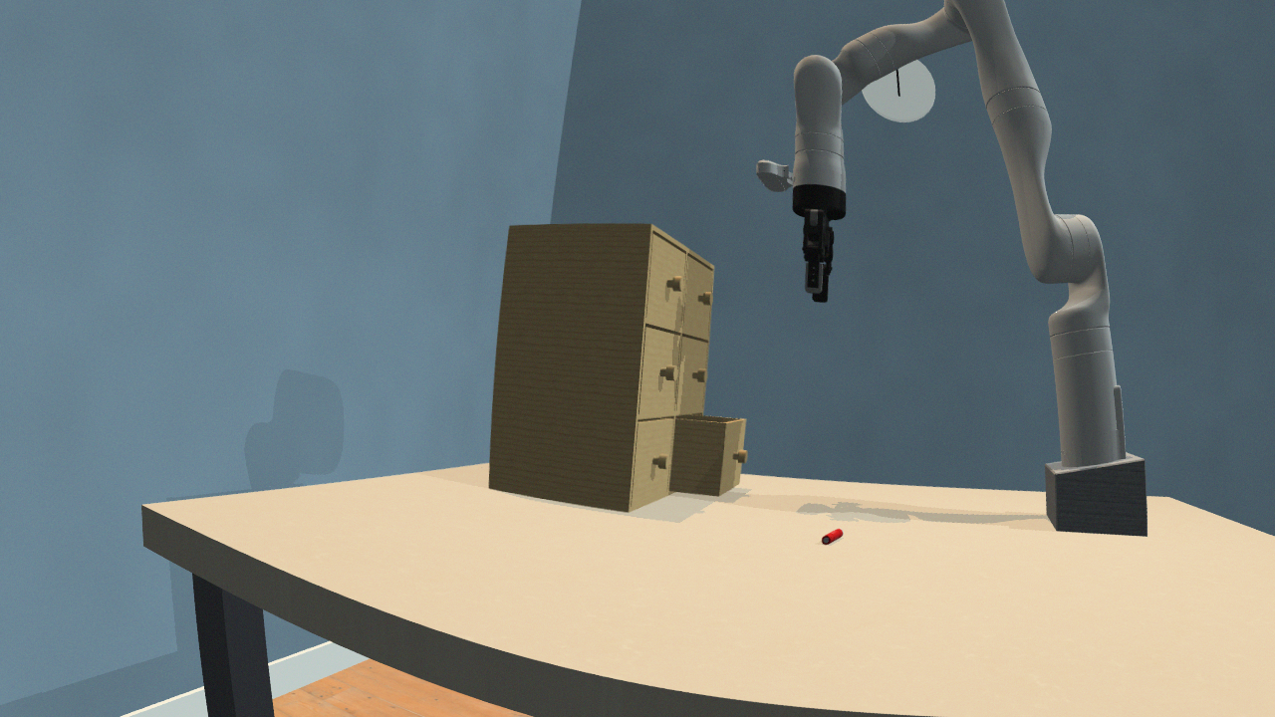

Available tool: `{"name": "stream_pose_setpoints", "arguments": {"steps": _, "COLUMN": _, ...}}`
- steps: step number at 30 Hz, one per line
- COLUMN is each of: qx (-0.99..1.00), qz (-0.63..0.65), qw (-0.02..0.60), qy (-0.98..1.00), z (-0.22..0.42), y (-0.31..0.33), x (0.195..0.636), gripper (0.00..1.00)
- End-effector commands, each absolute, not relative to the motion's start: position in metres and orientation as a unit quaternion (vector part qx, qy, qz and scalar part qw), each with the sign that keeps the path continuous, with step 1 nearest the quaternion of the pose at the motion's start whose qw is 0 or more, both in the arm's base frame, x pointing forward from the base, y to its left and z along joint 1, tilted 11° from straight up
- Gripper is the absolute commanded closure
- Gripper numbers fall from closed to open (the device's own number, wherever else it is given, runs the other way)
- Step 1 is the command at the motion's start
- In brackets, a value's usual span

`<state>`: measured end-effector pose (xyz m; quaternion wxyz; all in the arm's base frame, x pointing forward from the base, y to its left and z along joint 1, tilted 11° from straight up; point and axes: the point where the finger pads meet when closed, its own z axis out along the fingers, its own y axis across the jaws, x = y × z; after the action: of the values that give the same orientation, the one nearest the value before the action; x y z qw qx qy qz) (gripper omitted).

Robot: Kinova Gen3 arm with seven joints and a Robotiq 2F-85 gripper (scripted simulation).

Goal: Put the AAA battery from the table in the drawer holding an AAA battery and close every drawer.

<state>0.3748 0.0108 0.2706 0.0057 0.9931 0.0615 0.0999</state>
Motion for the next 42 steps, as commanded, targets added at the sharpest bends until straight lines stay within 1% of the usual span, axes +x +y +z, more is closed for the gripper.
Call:
{"name": "stream_pose_setpoints", "arguments": {"steps": 1, "qx": 0.993, "qz": 0.097, "qw": 0.006, "qy": 0.063, "z": 0.271, "y": 0.011, "x": 0.371, "gripper": 0.00}}
{"name": "stream_pose_setpoints", "arguments": {"steps": 33, "qx": 0.993, "qz": 0.097, "qw": 0.006, "qy": 0.064, "z": 0.271, "y": 0.010, "x": 0.371, "gripper": 0.00}}
{"name": "stream_pose_setpoints", "arguments": {"steps": 42, "qx": 0.993, "qz": 0.099, "qw": 0.006, "qy": 0.064, "z": 0.268, "y": -0.005, "x": 0.368, "gripper": 0.00}}
